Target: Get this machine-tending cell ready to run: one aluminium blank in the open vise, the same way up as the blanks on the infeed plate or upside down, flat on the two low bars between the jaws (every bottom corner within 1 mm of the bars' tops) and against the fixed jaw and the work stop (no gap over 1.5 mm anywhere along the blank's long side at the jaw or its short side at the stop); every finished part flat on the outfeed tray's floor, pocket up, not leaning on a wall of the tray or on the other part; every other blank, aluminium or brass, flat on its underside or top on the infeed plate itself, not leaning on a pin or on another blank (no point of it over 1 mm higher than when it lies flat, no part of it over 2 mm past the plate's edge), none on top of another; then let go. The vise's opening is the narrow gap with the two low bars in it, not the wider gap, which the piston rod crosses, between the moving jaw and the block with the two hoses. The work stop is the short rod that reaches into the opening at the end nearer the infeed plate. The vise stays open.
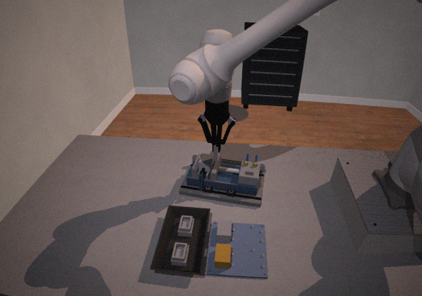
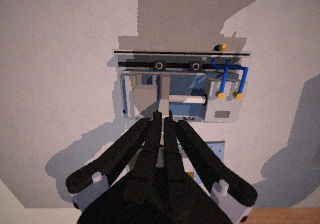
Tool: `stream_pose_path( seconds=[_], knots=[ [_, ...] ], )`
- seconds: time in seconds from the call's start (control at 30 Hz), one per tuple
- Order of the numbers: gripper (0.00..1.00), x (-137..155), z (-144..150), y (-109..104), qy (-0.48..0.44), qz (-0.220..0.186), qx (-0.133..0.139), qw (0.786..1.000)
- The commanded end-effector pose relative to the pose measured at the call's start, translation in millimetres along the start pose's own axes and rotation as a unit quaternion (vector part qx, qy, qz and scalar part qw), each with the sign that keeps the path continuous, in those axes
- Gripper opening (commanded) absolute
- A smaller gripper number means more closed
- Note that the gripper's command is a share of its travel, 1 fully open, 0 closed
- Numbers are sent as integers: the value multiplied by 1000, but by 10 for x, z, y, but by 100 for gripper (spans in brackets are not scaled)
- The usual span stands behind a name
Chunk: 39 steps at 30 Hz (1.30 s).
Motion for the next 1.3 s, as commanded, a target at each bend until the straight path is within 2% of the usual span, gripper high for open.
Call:
stream_pose_path(
  seconds=[0.0,1.27],
  knots=[
    [0,-11,25,21,0,0,-1,1000],
    [0,-11,25,77,0,0,-1,1000]
  ],
)
Point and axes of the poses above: the point where the finger pads meet when closed, its own y axis out along the fingers, its own z axis across the jaws, x = y × z, the point moved 6 cm from there along -y, back along the fingers, and after that the axes turned 13 degrees about -y, right-handed, at the moved point
